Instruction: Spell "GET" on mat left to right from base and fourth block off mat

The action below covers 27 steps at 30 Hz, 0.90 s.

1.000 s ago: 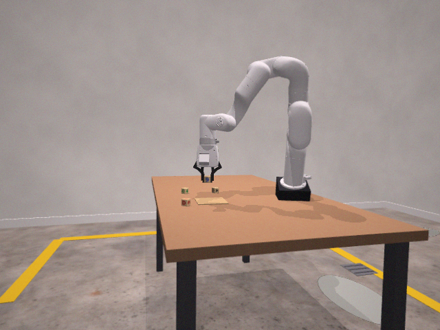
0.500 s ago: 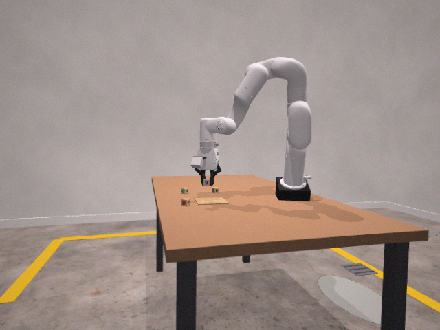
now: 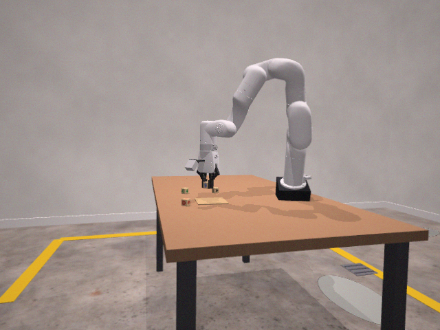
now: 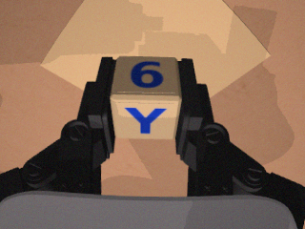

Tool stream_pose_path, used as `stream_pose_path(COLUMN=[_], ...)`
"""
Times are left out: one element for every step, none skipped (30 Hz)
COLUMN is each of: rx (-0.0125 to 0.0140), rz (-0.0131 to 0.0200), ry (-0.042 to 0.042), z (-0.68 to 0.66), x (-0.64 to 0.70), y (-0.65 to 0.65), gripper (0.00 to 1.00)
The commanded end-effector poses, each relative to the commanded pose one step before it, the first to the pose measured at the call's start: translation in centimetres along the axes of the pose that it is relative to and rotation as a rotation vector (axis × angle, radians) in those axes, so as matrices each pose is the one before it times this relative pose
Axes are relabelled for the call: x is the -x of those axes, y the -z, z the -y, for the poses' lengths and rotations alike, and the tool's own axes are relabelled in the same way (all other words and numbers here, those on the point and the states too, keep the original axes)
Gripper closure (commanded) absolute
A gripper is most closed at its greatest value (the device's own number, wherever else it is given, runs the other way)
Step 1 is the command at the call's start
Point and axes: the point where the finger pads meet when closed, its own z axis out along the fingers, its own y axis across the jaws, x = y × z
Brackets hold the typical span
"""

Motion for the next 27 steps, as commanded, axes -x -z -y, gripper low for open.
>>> stream_pose_path(rx=[0.00704,0.00003,0.00003,0.00001,-0.00002,-0.00016,-0.00039,-0.00069,-0.00097,-0.00116,-0.00115,-0.00086,-0.00019,0.00091,0.00250,0.00000,0.00000,0.00455,-0.00426,-0.00313,-0.00080,0.00024,0.00072,0.00122,0.00069,0.00125,-0.00086], rz=[0.00867,0.00005,0.00004,0.00001,-0.00014,-0.00095,-0.00245,-0.00450,-0.00698,-0.00977,-0.01273,-0.01572,-0.01862,-0.02128,-0.02357,0.00000,0.00000,-0.02536,-0.02710,-0.02943,-0.02598,-0.01183,-0.01320,-0.01414,-0.01460,-0.01437,-0.01388], ry=[-0.08781,-0.00567,-0.00520,-0.00088,0.00001,0.00004,0.00010,0.00017,0.00024,0.00030,0.00031,0.00025,0.00012,-0.00011,-0.00044,0.00000,0.00000,-0.00087,0.00019,0.00022,0.00014,0.00005,0.00005,0.00004,-0.00006,-0.00004,-0.00022], z=[-0.147,0.000,0.000,0.000,0.000,0.002,0.006,0.010,0.014,0.017,0.017,0.012,0.002,-0.014,-0.036,0.000,0.000,-0.064,0.045,0.036,0.012,-0.001,-0.005,-0.010,-0.004,-0.010,0.010], x=[-0.020,0.004,0.003,0.001,0.000,-0.003,-0.007,-0.013,-0.019,-0.025,-0.027,-0.026,-0.019,-0.004,0.020,0.000,0.000,0.055,0.039,0.039,0.035,0.016,0.019,0.021,0.025,0.023,0.022], y=[-0.213,-0.023,-0.021,-0.004,0.000,0.000,-0.001,-0.002,-0.002,-0.002,-0.001,0.001,0.006,0.012,0.021,0.000,0.000,0.033,-0.038,-0.035,-0.021,-0.007,-0.005,-0.003,-0.002,0.001,-0.001], gripper=[0.73,0.73,0.73,0.73,0.73,0.73,0.73,0.73,0.73,0.73,0.73,0.73,0.73,0.73,0.73,0.73,0.73,0.73,0.73,0.73,0.73,0.73,0.73,0.73,0.73,0.73,0.73])
